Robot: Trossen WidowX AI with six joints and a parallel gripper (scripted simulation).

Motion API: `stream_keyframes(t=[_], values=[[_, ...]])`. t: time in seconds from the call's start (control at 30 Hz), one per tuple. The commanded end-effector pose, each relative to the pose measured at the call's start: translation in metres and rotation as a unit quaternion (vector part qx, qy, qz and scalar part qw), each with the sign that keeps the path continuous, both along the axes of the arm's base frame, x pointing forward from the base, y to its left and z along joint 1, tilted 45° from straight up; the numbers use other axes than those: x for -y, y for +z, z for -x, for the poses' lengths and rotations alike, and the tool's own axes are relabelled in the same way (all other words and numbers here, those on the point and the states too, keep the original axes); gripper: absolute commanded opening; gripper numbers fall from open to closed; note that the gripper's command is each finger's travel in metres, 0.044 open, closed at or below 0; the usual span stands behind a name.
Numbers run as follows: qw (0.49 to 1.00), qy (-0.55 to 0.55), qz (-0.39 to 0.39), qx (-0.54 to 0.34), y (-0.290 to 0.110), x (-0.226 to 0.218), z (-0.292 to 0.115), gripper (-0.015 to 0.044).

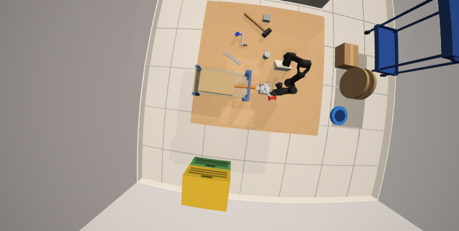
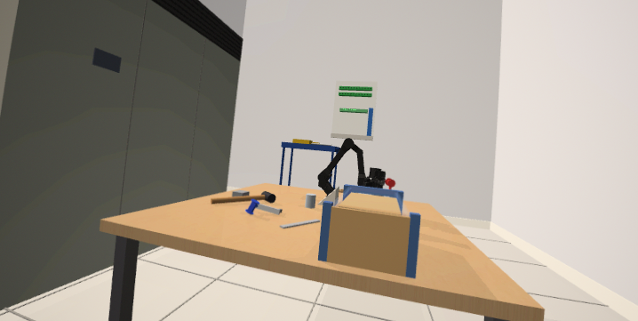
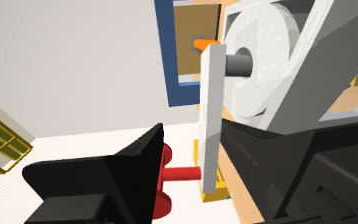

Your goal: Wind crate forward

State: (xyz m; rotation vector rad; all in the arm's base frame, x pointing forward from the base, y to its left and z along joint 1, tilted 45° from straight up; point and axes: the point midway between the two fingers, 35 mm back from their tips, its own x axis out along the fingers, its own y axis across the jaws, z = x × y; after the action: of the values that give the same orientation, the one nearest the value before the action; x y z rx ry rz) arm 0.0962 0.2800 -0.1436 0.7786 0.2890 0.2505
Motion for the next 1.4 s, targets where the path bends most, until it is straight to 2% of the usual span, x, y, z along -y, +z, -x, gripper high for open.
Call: stream_keyframes(t=[0.0, 1.37], values=[[1.000, 0.000, -0.001, 0.001, 0.0009, -0.0003, -0.0001, 0.0240], [1.000, 0.000, 0.000, 0.000, -0.0065, -0.0037, 0.0024, 0.0240]])
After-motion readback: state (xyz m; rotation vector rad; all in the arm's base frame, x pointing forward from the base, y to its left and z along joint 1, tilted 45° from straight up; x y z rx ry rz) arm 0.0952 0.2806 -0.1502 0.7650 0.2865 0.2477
